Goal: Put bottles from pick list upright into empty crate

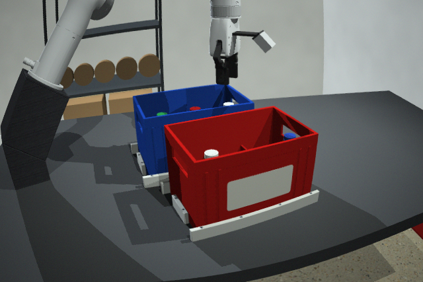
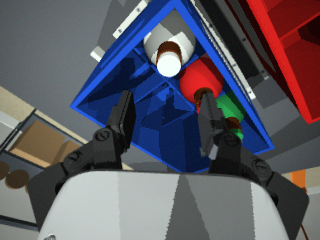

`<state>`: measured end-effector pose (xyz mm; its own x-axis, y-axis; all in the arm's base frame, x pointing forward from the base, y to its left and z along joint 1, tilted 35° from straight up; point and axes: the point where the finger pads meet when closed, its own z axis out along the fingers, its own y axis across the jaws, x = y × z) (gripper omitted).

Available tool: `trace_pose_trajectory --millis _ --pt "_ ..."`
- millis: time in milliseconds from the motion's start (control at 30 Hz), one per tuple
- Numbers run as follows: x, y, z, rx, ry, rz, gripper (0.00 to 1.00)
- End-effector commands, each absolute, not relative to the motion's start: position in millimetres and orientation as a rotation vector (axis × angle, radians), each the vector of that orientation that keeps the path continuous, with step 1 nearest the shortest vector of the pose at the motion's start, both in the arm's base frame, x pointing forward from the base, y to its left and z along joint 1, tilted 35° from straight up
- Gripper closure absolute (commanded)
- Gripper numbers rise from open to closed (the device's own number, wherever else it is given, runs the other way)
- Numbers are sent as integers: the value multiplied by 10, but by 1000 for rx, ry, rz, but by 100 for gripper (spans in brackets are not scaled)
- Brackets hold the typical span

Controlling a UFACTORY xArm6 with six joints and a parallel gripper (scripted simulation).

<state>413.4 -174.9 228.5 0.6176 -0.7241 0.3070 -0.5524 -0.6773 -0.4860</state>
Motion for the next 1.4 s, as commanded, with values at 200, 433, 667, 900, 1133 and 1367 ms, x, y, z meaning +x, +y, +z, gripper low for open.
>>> trace_pose_trajectory --millis 200,433,667,900,1133,1367 --pt "4138 -1756 2304 -2500 1025 -702 35" --pt "4138 -1756 2304 -2500 1025 -702 35" --pt "4138 -1756 2303 -2500 1025 -702 35" --pt "4138 -1756 2303 -2500 1025 -702 35" --pt "4027 -1511 2373 -2500 1025 -702 35" --pt "3882 -1201 2448 -2499 1025 -702 35"
